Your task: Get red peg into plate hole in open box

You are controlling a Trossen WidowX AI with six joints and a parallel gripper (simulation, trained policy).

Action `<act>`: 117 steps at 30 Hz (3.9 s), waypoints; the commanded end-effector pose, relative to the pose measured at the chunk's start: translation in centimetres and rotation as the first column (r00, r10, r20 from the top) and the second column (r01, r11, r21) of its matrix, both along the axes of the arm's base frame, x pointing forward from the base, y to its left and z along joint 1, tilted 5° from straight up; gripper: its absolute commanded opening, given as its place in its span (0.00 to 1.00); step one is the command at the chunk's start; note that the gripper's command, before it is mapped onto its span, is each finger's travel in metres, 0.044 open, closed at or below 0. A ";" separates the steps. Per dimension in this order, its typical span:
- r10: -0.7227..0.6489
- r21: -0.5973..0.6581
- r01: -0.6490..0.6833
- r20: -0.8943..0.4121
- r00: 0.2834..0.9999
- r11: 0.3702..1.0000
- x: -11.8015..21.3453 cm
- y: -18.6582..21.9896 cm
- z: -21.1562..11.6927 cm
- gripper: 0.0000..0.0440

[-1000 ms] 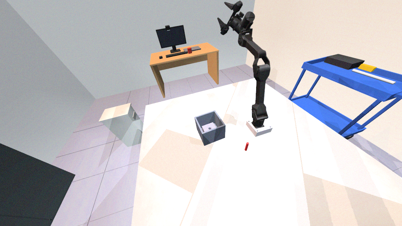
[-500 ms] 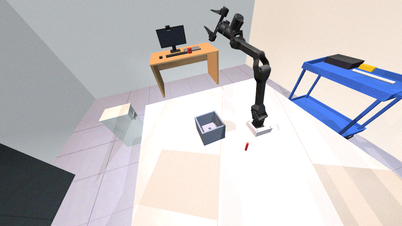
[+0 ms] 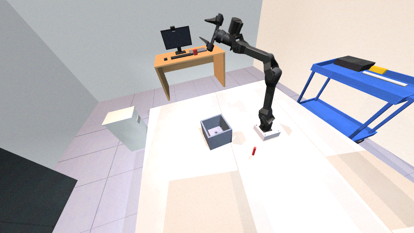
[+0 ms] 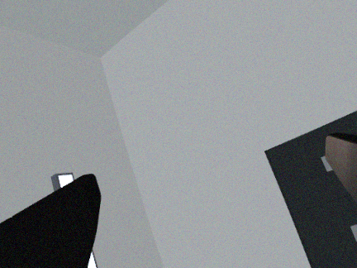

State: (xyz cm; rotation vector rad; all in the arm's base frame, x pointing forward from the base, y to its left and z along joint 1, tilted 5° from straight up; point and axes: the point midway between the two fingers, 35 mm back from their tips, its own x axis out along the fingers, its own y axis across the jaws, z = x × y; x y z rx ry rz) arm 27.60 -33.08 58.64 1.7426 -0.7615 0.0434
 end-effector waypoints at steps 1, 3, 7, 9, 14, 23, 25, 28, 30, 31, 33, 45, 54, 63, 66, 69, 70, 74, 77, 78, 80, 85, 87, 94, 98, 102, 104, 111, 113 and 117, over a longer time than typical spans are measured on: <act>0.037 0.058 -0.036 -0.006 0.999 0.998 1.2 0.9 -1.0 0.98; 0.068 0.096 -0.066 -0.010 0.998 0.993 2.2 1.8 -1.5 0.98; 0.129 0.170 -0.124 -0.019 0.991 0.978 3.9 3.8 -2.7 0.99; 0.160 0.206 -0.152 -0.024 0.987 0.967 4.7 4.8 -3.3 0.99; 0.237 0.297 -0.216 -0.037 0.971 0.930 6.6 7.5 -5.0 0.99; 0.373 0.448 -0.306 -0.068 0.925 0.840 9.3 13.1 -8.3 0.99; 0.403 0.479 -0.321 -0.077 0.912 0.817 9.7 14.4 -9.1 0.99; 0.448 0.524 -0.339 -0.092 0.889 0.781 10.2 16.4 -10.3 0.99; 0.477 0.552 -0.349 -0.102 0.873 0.757 10.5 17.8 -11.1 0.99; 0.492 0.566 -0.353 -0.108 0.864 0.745 10.6 18.5 -11.5 0.99; 0.520 0.592 -0.360 -0.120 0.845 0.721 10.7 19.9 -12.3 0.99; 0.682 0.723 -0.363 -0.201 0.703 0.588 10.3 28.2 -17.6 0.98; 0.786 0.799 -0.322 -0.278 0.552 0.508 8.5 34.1 -22.0 0.97; 0.861 0.849 -0.257 -0.360 0.359 0.462 5.7 39.5 -26.6 0.96; 0.876 0.858 -0.234 -0.388 0.287 0.457 4.5 41.1 -28.2 0.95; 0.884 0.864 -0.211 -0.417 0.212 0.458 3.3 42.6 -29.7 0.95; 0.885 0.864 -0.204 -0.427 0.186 0.460 2.8 43.1 -30.3 0.95; 0.881 0.863 -0.177 -0.466 0.082 0.473 1.0 44.8 -32.3 0.94; 0.868 0.857 -0.159 -0.496 0.003 0.490 -0.4 45.8 -33.9 0.94; 0.863 0.854 -0.154 -0.505 -0.023 0.496 -0.9 46.1 -34.4 0.94; 0.848 0.847 -0.145 -0.525 -0.075 0.511 -1.9 46.6 -35.4 0.93; 0.799 0.823 -0.127 -0.567 -0.200 0.553 -4.3 47.6 -37.8 0.93; 0.775 0.812 -0.121 -0.582 -0.247 0.571 -5.2 47.9 -38.8 0.93; 0.676 0.763 -0.112 -0.621 -0.397 0.636 -8.1 48.2 -41.9 0.96; 0.614 0.734 -0.113 -0.634 -0.470 0.670 -9.5 48.1 -43.6 0.99; 0.553 0.704 -0.119 -0.640 -0.533 0.700 -10.7 47.9 -45.2 1.00; 0.523 0.690 -0.125 -0.642 -0.560 0.713 -11.1 47.7 -46.0 1.00; 0.429 0.647 -0.150 -0.643 -0.634 0.748 -12.5 47.0 -48.4 1.00; 0.406 0.636 -0.159 -0.644 -0.649 0.755 -12.7 46.8 -49.1 1.00; 0.368 0.617 -0.172 -0.644 -0.671 0.768 -13.1 46.4 -50.5 1.00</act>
